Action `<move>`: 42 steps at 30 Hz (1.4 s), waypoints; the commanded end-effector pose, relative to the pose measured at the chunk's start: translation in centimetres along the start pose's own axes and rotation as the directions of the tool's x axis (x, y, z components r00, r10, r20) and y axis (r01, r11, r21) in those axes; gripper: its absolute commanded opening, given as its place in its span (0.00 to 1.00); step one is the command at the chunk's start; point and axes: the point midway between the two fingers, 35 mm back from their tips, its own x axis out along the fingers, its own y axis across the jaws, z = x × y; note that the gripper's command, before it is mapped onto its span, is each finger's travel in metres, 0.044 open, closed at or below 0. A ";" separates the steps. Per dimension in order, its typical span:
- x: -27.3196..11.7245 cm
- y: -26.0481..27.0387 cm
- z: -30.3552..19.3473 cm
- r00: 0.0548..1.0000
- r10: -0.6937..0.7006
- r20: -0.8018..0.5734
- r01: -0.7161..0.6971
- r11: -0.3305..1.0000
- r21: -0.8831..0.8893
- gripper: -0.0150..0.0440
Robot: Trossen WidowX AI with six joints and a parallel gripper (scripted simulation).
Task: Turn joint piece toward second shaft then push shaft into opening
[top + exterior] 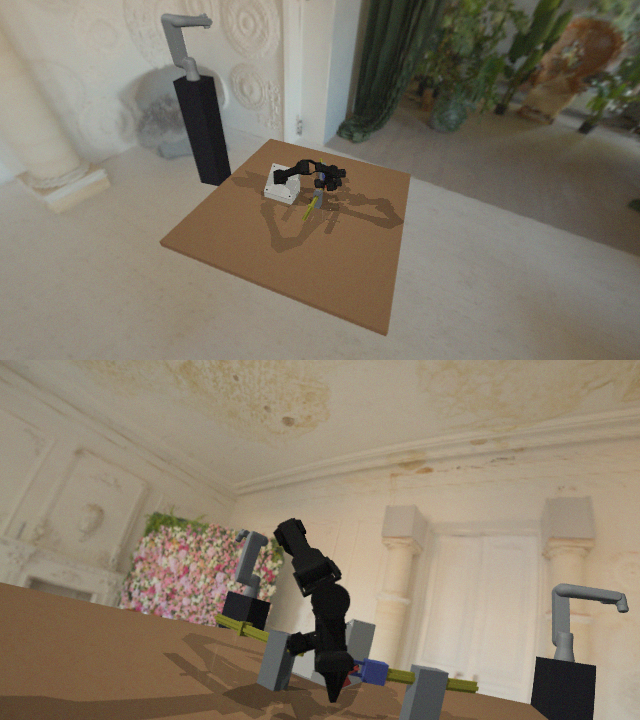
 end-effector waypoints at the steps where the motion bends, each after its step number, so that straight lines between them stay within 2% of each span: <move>1: 0.1 0.0 0.1 1.000 0.000 0.005 0.000 1.000 -0.006 0.56; 27: 0.1 0.0 0.1 1.000 0.000 0.005 0.000 1.000 -0.006 0.56; 29: 0.0 0.0 0.0 1.000 0.000 0.000 0.000 1.000 0.000 0.50; 34: 0.0 0.0 0.0 1.000 0.000 0.000 0.000 1.000 0.000 0.50; 39: 0.0 0.0 0.0 1.000 0.000 0.000 0.000 1.000 0.000 0.28; 42: 0.0 0.0 0.0 1.000 0.000 0.000 0.000 1.000 0.000 0.25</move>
